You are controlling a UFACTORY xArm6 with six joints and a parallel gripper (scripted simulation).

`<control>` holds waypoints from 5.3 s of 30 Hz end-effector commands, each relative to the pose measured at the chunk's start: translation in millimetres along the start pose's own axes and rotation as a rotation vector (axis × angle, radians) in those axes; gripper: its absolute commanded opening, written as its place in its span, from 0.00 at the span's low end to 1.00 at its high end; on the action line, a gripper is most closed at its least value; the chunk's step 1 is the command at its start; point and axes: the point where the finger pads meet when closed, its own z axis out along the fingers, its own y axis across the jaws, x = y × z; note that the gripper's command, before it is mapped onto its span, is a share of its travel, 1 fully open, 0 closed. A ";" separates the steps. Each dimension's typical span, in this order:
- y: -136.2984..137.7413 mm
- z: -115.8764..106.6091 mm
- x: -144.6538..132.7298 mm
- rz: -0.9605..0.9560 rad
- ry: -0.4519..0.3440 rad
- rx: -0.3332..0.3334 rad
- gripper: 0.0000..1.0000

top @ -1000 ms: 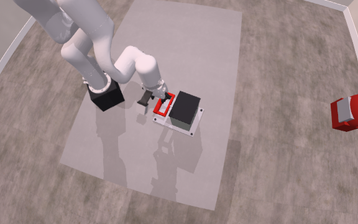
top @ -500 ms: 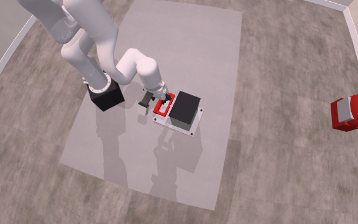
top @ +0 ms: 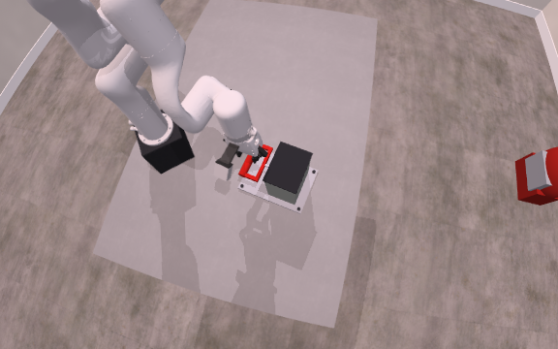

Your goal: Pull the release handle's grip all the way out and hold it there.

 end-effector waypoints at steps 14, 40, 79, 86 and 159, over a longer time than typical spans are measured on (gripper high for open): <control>-2.2 -0.8 -0.2 0.000 0.000 0.003 0.53; -2.6 -0.6 -0.3 0.000 0.000 0.003 0.53; -2.7 32.2 -0.3 0.000 0.000 0.003 0.53; -2.8 37.7 -0.3 0.000 0.000 0.003 0.53; -2.7 40.6 -0.3 0.000 0.000 0.003 0.00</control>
